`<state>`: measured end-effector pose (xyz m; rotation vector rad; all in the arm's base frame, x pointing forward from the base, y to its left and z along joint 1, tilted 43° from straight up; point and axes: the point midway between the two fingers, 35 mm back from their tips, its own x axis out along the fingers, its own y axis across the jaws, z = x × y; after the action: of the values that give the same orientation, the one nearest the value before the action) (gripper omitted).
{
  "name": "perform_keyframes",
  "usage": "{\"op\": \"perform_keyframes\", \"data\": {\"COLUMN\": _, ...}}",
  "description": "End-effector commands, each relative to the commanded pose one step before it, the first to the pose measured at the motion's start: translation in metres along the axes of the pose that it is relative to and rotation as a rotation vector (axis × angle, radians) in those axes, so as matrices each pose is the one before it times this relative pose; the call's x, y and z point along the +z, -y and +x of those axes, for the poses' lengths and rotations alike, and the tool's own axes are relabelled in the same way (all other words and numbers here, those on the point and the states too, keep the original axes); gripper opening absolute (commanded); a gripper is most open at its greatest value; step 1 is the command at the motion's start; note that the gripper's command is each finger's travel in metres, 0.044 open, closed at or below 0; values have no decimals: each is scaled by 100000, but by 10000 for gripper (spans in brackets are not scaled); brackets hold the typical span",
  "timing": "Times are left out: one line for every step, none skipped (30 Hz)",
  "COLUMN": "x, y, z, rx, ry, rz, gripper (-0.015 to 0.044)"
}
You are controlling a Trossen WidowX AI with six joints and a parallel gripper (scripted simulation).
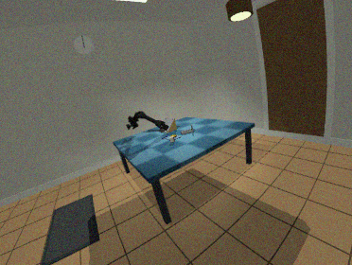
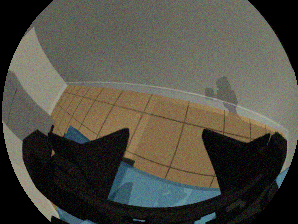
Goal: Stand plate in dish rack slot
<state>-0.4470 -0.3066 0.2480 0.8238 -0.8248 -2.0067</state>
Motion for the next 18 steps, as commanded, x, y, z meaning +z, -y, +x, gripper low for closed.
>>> {"op": "perform_keyframes", "data": {"x": -27, "y": -7, "z": -2, "rx": 13, "ry": -76, "rz": -80, "gripper": 400}}
{"op": "perform_keyframes", "data": {"x": -80, "y": -21, "z": -6, "rx": 39, "ry": -229, "rz": -239, "gripper": 400}}
{"op": "perform_keyframes", "data": {"x": -133, "y": -35, "z": -10, "rx": 67, "ry": -381, "rz": -398, "gripper": 400}}
{"op": "perform_keyframes", "data": {"x": -186, "y": -49, "z": -14, "rx": 97, "ry": -533, "rz": -556, "gripper": 400}}
{"op": "perform_keyframes", "data": {"x": -239, "y": -64, "z": -18, "rx": 130, "ry": -683, "rz": -715, "gripper": 400}}
{"op": "perform_keyframes", "data": {"x": -291, "y": -80, "z": -22, "rx": 167, "ry": -830, "rz": -869, "gripper": 400}}
{"op": "perform_keyframes", "data": {"x": -316, "y": -90, "z": -23, "rx": 192, "ry": -902, "rz": -946, "gripper": 400}}
{"op": "perform_keyframes", "data": {"x": -318, "y": -93, "z": -23, "rx": 204, "ry": -904, "rz": -951, "gripper": 400}}
{"op": "perform_keyframes", "data": {"x": -317, "y": -96, "z": -22, "rx": 215, "ry": -901, "rz": -949, "gripper": 400}}
{"op": "perform_keyframes", "data": {"x": -224, "y": -484, "z": 122, "rx": 415, "ry": -321, "rz": -260, "gripper": 400}}
{"op": "perform_keyframes", "data": {"x": -165, "y": -472, "z": 127, "rx": 385, "ry": -144, "rz": -74, "gripper": 400}}
{"op": "perform_keyframes", "data": {"x": -170, "y": -482, "z": 126, "rx": 397, "ry": -146, "rz": -71, "gripper": 400}}
{"op": "perform_keyframes", "data": {"x": -172, "y": -482, "z": 123, "rx": 401, "ry": -144, "rz": -67, "gripper": 400}}
{"op": "perform_keyframes", "data": {"x": -174, "y": -482, "z": 120, "rx": 404, "ry": -143, "rz": -63, "gripper": 400}}
{"op": "perform_keyframes", "data": {"x": -176, "y": -482, "z": 117, "rx": 408, "ry": -142, "rz": -59, "gripper": 400}}
{"op": "perform_keyframes", "data": {"x": -177, "y": -482, "z": 114, "rx": 412, "ry": -140, "rz": -55, "gripper": 400}}
{"op": "perform_keyframes", "data": {"x": -179, "y": -482, "z": 111, "rx": 416, "ry": -139, "rz": -51, "gripper": 400}}
{"op": "perform_keyframes", "data": {"x": -181, "y": -482, "z": 108, "rx": 420, "ry": -138, "rz": -47, "gripper": 400}}
